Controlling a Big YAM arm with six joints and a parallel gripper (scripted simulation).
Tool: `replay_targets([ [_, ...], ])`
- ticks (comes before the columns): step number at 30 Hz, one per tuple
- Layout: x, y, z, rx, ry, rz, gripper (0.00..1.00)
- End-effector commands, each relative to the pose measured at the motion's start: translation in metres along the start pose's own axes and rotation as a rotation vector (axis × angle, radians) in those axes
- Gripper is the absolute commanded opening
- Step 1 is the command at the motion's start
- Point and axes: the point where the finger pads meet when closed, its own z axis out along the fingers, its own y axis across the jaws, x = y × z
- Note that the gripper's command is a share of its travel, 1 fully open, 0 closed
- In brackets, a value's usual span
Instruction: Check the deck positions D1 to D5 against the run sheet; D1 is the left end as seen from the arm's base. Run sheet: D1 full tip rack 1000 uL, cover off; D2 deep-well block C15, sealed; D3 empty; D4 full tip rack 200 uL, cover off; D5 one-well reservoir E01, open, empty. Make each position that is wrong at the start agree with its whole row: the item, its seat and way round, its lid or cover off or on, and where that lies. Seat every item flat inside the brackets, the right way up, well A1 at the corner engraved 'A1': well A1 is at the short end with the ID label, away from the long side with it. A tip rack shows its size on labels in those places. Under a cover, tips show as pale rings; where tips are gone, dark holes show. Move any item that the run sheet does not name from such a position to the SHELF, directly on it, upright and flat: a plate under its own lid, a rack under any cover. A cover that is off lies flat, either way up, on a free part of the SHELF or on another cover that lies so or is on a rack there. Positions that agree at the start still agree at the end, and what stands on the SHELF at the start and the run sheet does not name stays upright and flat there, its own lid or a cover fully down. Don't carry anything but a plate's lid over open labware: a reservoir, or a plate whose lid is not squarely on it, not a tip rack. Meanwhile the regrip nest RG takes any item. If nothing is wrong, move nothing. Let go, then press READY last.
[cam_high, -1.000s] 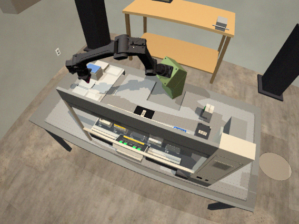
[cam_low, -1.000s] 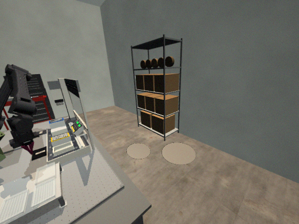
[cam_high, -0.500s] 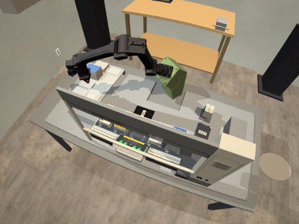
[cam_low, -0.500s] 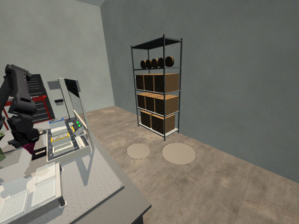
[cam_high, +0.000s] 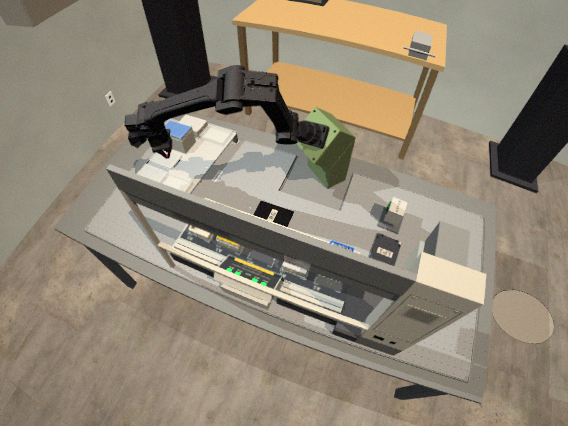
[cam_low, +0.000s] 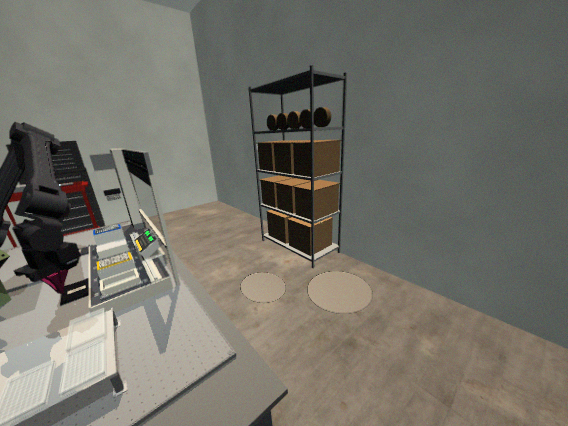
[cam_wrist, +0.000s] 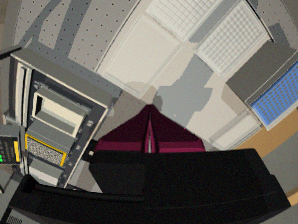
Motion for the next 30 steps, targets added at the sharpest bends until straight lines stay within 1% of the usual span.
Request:
replay_targets([
  [1, -0.006, 0.004, 0.003, -0.015, 0.006, -0.027, 0.0],
  [28, -0.005, 0.004, 0.003, -0.015, 0.007, -0.026, 0.0],
  [29, 0.006, -0.011, 0.002, 0.0, 0.016, -0.017, 0.0],
  [30, 0.009, -0.015, 0.0, 0.0, 0.016, -0.037, 0.0],
])
